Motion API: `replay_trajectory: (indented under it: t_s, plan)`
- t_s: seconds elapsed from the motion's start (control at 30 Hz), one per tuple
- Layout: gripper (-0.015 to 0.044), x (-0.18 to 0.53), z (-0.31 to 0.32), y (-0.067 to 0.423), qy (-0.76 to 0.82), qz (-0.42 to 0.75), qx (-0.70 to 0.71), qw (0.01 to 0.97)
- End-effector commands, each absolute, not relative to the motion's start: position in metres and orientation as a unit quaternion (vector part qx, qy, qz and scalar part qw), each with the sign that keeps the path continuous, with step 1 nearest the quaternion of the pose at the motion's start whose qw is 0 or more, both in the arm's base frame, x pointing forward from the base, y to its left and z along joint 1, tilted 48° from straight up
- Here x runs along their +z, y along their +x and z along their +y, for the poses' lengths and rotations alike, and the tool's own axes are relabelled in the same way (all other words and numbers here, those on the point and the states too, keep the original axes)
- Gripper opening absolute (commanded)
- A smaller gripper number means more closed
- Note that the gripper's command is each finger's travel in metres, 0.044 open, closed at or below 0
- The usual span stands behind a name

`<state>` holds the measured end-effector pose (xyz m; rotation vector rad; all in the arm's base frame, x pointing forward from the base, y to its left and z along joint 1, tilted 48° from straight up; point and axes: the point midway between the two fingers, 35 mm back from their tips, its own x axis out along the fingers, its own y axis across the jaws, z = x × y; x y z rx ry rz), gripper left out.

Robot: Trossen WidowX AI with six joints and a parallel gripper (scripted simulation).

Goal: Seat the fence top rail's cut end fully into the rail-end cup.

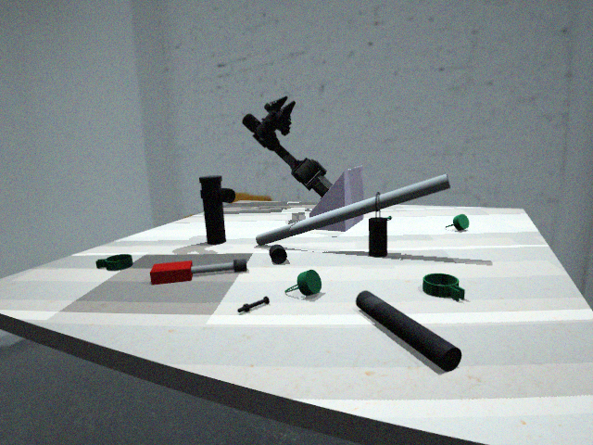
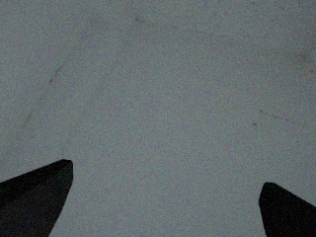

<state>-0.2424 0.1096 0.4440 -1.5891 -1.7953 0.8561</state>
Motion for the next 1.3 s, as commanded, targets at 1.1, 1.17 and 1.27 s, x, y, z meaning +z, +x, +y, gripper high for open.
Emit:
replay_trajectory:
  t_s: [1.1, 1.17, 1.27]
  plan:
    - [0.0440, 0.363, 0.116, 0.175, -0.307, 0.216, 0.411, 0.831]
    - [0.0440, 0.337, 0.113, 0.195, -0.277, 0.293, 0.370, 0.837]
    - [0.0440, 0.298, 0.106, 0.220, -0.240, 0.395, 0.294, 0.837]
